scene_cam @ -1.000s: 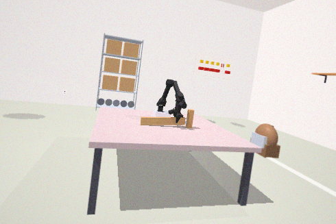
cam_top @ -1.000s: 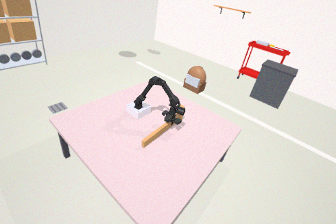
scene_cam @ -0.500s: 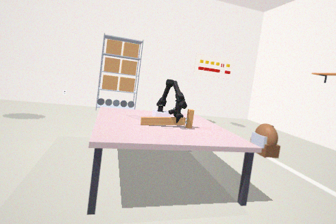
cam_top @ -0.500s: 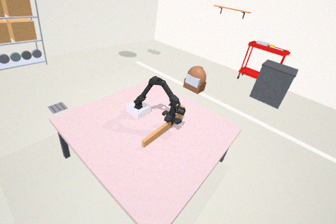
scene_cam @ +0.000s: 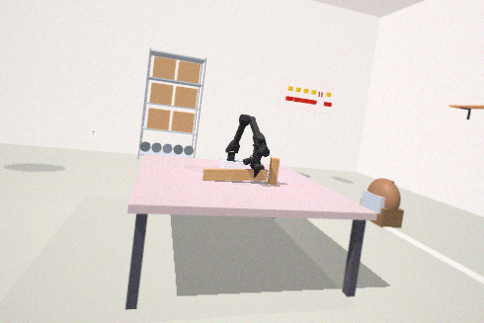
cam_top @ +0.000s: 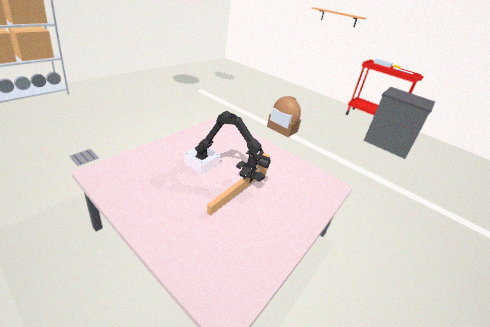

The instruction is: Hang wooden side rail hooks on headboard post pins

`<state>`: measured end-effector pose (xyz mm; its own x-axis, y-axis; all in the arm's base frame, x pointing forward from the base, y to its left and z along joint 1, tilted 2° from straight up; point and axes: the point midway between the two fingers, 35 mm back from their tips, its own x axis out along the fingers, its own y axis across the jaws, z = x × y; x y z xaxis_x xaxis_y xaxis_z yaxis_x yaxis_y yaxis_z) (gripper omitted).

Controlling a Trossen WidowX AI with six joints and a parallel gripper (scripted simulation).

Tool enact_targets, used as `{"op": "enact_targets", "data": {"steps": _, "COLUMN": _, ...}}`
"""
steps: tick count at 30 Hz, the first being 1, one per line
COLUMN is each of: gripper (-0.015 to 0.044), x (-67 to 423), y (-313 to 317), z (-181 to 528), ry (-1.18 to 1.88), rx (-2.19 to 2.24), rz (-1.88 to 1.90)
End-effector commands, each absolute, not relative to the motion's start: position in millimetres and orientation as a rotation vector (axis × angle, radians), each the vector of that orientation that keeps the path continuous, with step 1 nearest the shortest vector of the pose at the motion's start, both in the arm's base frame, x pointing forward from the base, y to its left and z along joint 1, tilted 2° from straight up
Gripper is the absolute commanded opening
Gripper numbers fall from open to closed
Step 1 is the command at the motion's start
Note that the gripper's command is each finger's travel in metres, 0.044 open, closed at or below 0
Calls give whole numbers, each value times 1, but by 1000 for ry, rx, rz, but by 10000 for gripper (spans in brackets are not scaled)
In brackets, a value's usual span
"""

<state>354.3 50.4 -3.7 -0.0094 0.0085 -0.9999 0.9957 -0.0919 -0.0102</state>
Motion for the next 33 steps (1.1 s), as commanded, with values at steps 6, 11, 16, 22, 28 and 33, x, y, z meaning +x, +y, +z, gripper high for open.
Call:
{"op": "enact_targets", "data": {"steps": 6, "gripper": 0, "x": 357, "y": 52, "z": -1, "ry": 1172, "rx": 1284, "rz": -1277}}
{"op": "enact_targets", "data": {"steps": 11, "gripper": 0, "x": 358, "y": 52, "z": 0, "ry": 1172, "rx": 1284, "rz": -1277}}
{"op": "enact_targets", "data": {"steps": 16, "gripper": 0, "x": 357, "y": 53, "z": 0, "ry": 1172, "rx": 1284, "rz": -1277}}
{"op": "enact_targets", "data": {"steps": 22, "gripper": 0, "x": 357, "y": 53, "z": -1, "ry": 1172, "rx": 1284, "rz": -1277}}
{"op": "enact_targets", "data": {"steps": 28, "gripper": 0, "x": 357, "y": 54, "z": -2, "ry": 1172, "rx": 1284, "rz": -1277}}
{"op": "enact_targets", "data": {"steps": 33, "gripper": 0, "x": 357, "y": 55, "z": -2, "ry": 1172, "rx": 1284, "rz": -1277}}
